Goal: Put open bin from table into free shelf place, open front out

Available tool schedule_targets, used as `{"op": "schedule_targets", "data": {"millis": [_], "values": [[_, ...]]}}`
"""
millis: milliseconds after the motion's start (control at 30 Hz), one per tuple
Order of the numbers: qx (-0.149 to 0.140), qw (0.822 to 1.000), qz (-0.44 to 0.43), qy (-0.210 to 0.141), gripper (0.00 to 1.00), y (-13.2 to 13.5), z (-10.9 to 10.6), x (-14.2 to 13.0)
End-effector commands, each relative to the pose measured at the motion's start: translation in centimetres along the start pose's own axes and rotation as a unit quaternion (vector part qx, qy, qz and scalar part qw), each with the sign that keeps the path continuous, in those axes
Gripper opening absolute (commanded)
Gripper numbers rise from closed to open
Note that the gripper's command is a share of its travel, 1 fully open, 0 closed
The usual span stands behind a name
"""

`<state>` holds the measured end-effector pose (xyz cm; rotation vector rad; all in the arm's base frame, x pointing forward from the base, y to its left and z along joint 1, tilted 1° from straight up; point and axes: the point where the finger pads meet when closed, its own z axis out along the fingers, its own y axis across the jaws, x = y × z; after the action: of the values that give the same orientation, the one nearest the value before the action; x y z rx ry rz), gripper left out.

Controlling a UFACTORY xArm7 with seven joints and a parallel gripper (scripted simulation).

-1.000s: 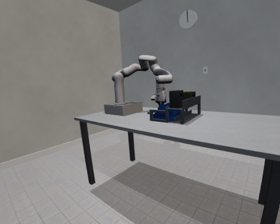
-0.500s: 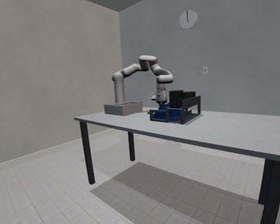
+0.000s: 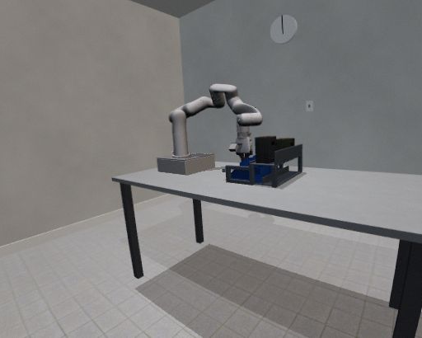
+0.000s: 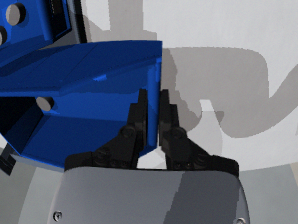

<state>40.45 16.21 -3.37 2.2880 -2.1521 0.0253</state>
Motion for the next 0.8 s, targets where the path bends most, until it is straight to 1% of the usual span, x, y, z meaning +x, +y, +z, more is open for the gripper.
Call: {"op": "schedule_targets", "data": {"millis": [0,433,600,767], "values": [[0.002,1.000,0.000,0.000,0.00,-0.8,-0.1,0.0],[0.002,1.000,0.000,0.000,0.00,-1.0,-0.1,0.0],[0.002,1.000,0.000,0.000,0.00,-2.0,-0.2,0.0],[0.002,1.000,0.000,0.000,0.00,-2.0,-0.2,0.0]]}}
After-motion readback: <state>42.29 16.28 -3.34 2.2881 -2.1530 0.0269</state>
